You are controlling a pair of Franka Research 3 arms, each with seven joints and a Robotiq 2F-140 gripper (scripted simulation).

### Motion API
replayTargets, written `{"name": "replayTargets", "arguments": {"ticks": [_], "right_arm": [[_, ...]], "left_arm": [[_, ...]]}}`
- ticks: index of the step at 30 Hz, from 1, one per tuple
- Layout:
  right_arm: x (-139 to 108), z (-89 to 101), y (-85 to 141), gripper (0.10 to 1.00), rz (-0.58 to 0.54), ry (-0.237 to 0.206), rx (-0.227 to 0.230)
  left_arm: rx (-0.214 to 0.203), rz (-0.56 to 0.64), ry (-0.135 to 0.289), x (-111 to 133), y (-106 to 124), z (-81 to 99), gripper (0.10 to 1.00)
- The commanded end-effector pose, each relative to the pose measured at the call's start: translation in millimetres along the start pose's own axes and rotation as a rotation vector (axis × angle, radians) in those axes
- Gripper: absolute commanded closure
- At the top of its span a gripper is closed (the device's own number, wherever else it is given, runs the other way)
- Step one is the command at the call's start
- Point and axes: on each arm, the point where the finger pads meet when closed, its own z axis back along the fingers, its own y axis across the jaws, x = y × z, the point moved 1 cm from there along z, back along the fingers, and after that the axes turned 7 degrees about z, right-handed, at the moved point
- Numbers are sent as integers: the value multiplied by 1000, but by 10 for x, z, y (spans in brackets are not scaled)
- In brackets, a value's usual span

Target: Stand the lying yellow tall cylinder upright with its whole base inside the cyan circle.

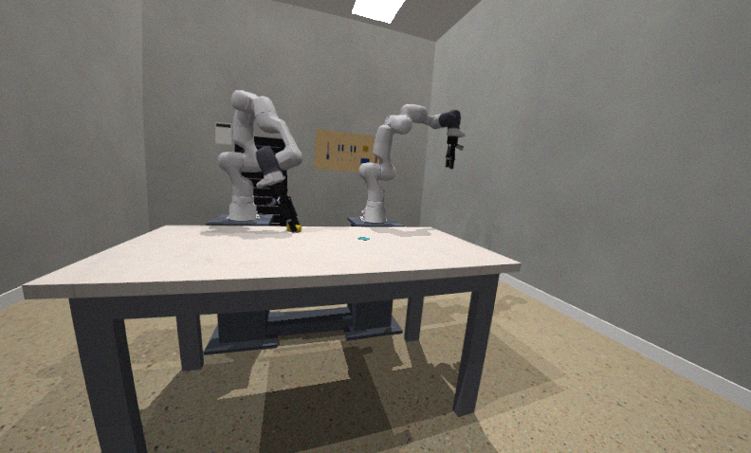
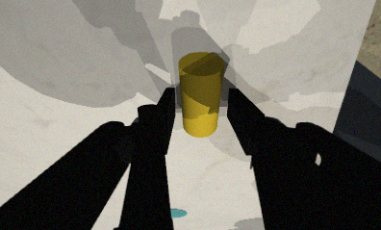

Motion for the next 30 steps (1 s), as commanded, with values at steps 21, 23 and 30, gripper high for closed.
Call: {"name": "replayTargets", "arguments": {"ticks": [21, 23, 30], "right_arm": [[3, -2, -10, 705, 33, -5, -7], [3, -2, -10, 705, 33, -5, -7], [3, -2, -10, 999, 33, -5, -7]], "left_arm": [[0, 0, 0, 0, 0, 1, 98], [0, 0, 0, 0, 0, 1, 98], [0, 0, 0, 0, 0, 1, 98]]}}
